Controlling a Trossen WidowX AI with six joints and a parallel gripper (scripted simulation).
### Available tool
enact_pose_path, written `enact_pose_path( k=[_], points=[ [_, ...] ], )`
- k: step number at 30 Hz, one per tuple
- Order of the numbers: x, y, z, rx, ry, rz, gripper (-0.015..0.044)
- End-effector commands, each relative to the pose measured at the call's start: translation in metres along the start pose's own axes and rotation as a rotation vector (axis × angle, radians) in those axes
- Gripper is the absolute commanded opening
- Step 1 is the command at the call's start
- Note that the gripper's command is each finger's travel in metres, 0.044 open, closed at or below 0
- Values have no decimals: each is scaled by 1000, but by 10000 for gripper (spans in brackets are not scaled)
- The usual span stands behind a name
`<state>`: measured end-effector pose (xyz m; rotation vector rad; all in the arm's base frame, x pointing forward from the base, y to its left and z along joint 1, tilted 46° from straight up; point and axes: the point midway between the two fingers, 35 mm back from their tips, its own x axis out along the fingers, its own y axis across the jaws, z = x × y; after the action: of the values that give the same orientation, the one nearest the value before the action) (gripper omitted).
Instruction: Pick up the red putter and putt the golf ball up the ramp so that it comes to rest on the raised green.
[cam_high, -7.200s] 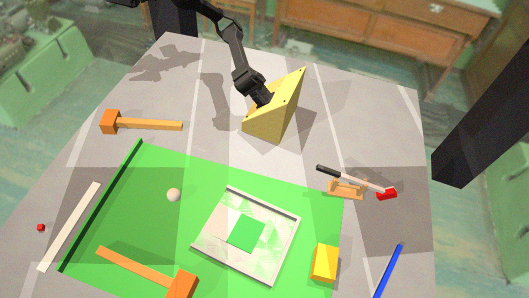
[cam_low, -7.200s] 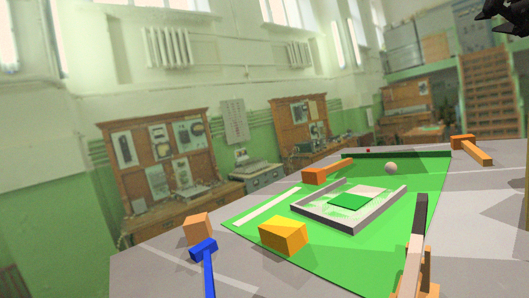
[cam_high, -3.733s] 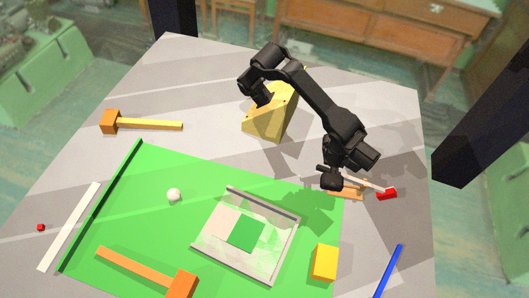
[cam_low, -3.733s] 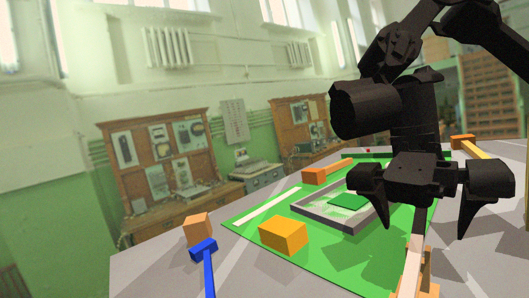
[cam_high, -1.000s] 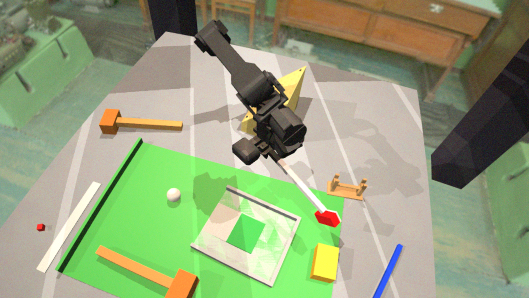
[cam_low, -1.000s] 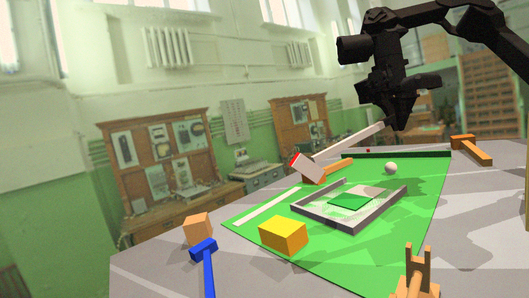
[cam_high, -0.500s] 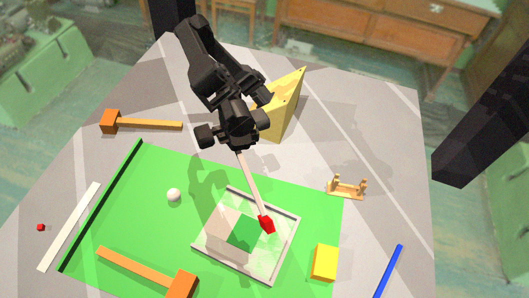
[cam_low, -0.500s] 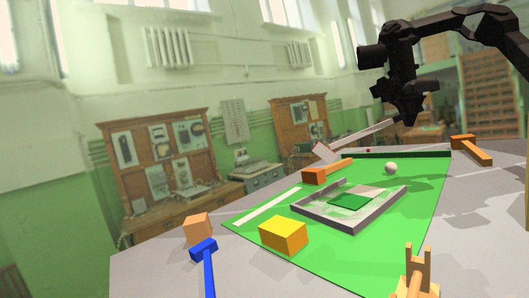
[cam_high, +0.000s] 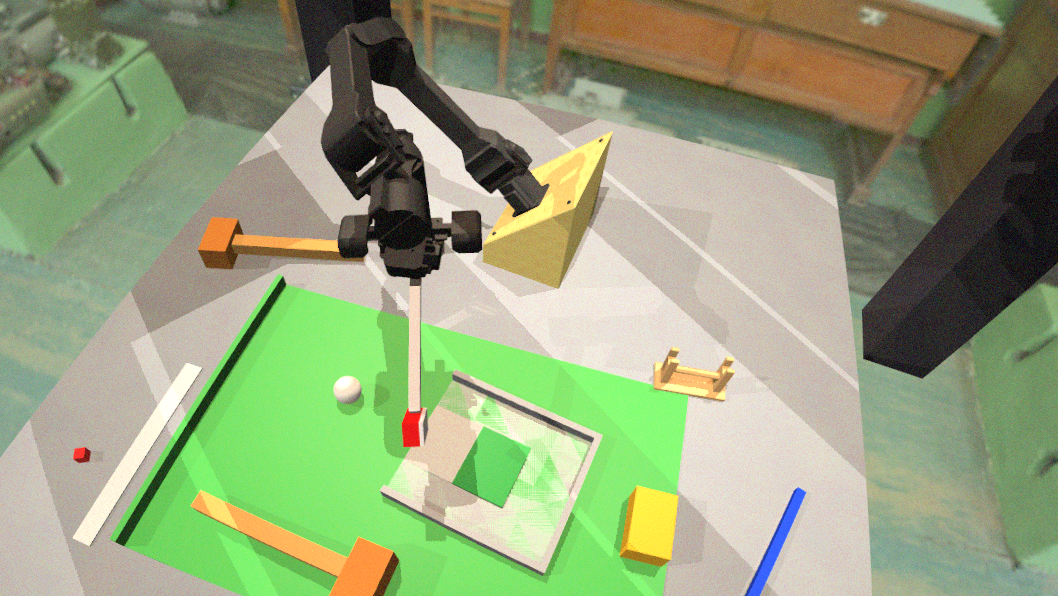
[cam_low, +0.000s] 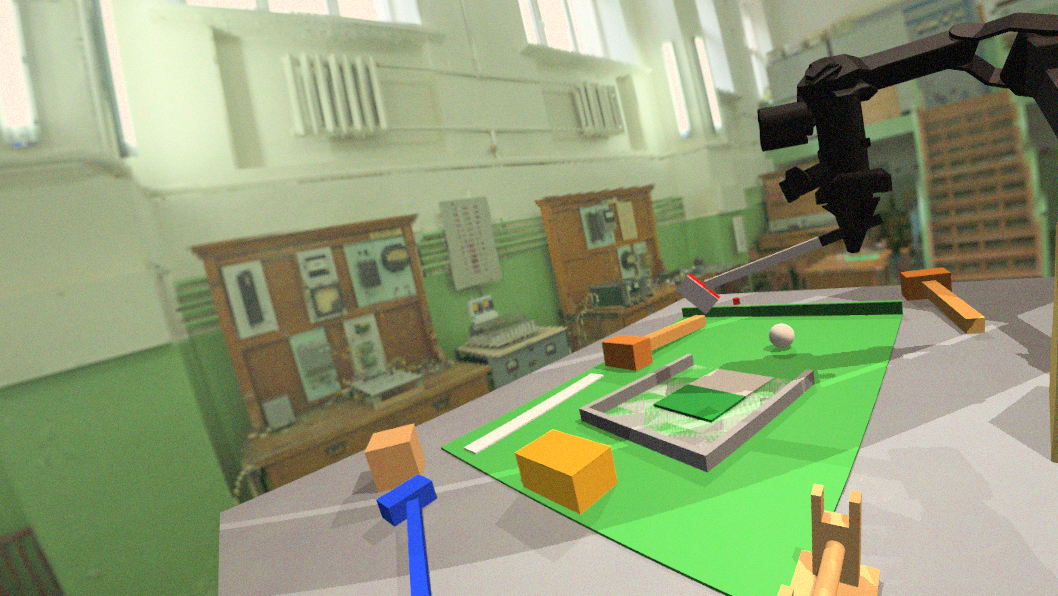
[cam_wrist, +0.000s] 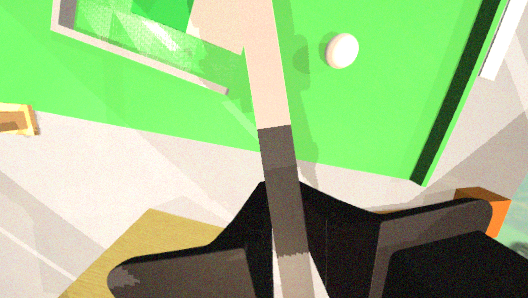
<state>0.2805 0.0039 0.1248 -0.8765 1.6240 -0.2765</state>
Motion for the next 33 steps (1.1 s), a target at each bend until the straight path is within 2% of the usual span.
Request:
enact_pose_path(
  k=[1, 19, 26, 33],
  points=[
    [0, -15, -15, 85, -10, -10, 0],
    [18, -64, -98, 491, 15, -70, 0],
    [23, -66, -101, 507, 16, -72, 0],
    [48, -67, -102, 507, 15, -72, 0]
  ],
)
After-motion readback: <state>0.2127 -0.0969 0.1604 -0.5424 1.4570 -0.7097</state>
